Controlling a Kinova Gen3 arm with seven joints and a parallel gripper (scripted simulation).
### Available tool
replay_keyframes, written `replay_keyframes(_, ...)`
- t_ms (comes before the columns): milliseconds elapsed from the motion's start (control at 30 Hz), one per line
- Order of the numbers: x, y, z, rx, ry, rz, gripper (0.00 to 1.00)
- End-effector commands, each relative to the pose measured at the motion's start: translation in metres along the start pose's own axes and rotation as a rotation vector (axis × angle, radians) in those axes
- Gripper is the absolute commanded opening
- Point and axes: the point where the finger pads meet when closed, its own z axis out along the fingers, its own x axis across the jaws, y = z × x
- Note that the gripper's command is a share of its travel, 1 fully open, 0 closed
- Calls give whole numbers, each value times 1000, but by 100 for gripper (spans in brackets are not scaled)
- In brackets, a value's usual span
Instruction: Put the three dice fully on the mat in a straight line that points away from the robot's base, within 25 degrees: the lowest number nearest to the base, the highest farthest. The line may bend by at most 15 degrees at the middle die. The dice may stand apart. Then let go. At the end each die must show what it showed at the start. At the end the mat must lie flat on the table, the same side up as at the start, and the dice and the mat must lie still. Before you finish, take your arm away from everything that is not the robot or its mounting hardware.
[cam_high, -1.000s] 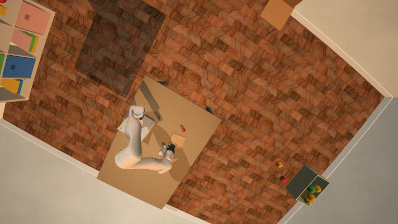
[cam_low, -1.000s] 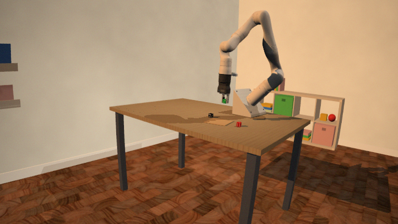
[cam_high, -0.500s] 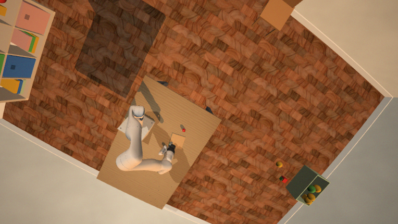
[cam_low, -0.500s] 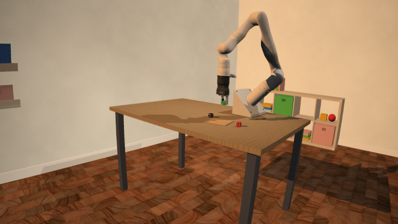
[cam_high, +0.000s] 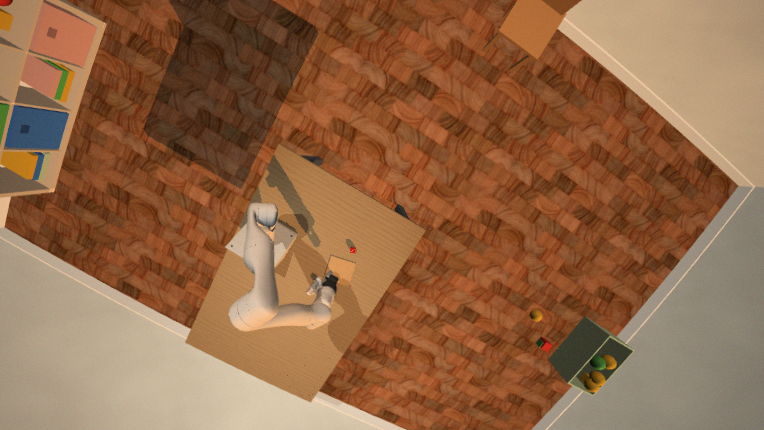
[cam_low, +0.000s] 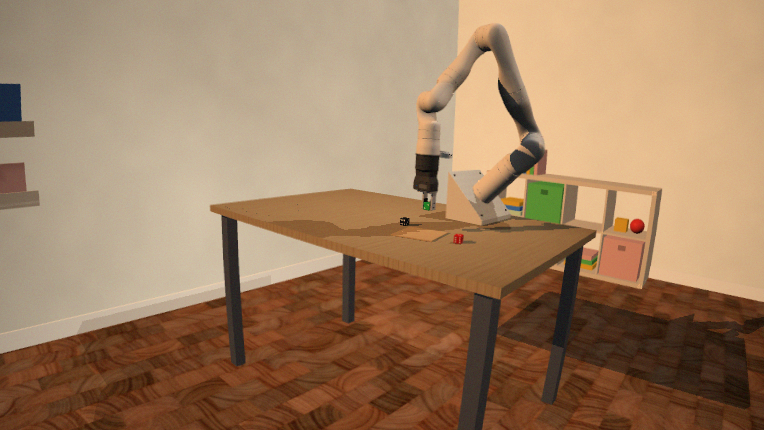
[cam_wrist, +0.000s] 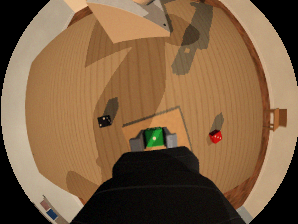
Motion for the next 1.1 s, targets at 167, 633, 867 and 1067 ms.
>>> replay_keyframes(167,5,-4,31,16,12,-3,49)
replay_keyframes(633,5,-3,66,16,12,-3,49)
replay_keyframes(867,5,-3,66,16,12,-3,49)
replay_keyframes(1067,5,-3,66,16,12,-3,49)
